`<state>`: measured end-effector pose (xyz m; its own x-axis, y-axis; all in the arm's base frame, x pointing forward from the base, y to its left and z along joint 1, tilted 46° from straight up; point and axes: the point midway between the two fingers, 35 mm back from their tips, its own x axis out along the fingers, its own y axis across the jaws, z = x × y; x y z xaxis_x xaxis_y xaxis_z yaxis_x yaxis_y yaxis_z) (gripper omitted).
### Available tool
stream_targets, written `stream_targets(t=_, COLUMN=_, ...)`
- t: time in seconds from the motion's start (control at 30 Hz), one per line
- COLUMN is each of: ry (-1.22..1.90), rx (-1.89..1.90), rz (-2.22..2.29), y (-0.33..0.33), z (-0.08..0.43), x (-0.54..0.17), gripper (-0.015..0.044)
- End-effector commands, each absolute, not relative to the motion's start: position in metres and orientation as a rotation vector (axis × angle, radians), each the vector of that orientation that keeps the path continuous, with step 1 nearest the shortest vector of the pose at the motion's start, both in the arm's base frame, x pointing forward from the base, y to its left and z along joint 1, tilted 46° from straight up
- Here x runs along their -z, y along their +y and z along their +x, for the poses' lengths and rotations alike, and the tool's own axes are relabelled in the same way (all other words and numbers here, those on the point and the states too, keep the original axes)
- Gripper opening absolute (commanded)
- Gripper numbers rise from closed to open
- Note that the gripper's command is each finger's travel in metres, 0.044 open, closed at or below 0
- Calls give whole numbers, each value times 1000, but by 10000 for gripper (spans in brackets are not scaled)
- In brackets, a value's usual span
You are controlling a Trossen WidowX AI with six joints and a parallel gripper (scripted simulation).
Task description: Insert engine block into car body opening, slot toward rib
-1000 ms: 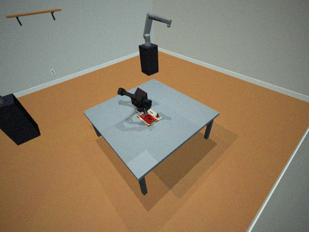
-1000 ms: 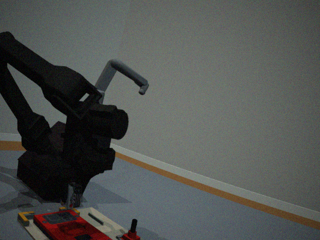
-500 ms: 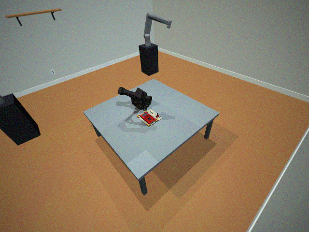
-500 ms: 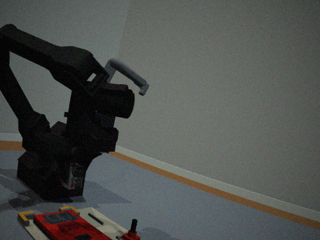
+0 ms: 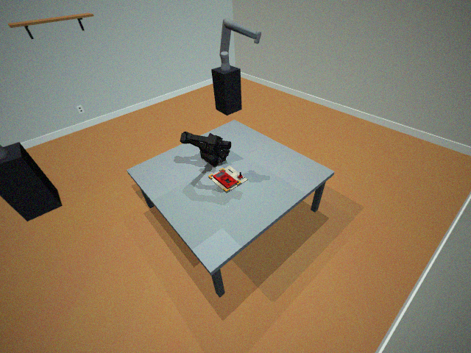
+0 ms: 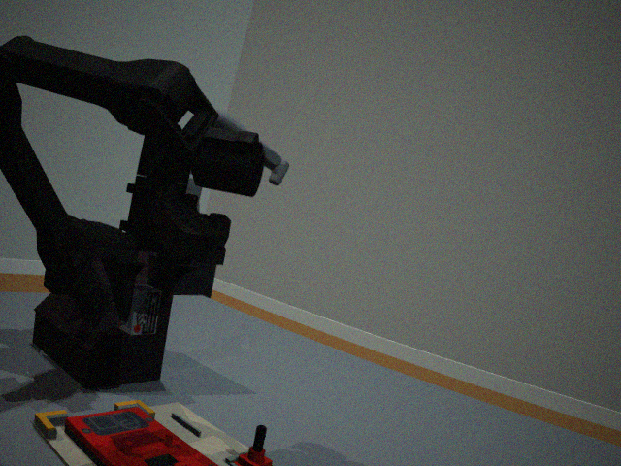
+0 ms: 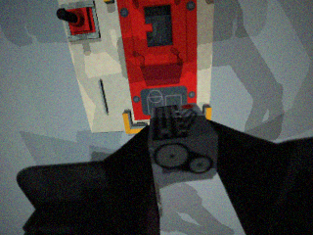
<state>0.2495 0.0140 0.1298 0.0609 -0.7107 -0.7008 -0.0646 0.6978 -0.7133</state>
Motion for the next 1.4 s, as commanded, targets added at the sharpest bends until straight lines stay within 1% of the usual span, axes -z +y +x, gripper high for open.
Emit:
stream_targets(t=0.0, ry=1450, rx=554, rz=-678, y=4, z=258, x=-119, gripper=0)
stream_targets(t=0.13, ry=1448, rx=558, rz=-680, y=-18, z=271, x=-99, gripper=0)
stream_targets(t=0.57, ry=1383, rx=527, rz=-693, y=-16, z=268, x=-102, gripper=0)
stream_targets(t=1.23, ry=811, rx=268, rz=-771, y=-23, z=249, x=-96, gripper=0)
stream_targets(t=1.37, ry=766, rx=258, rz=-781, y=-26, z=249, x=-94, gripper=0)
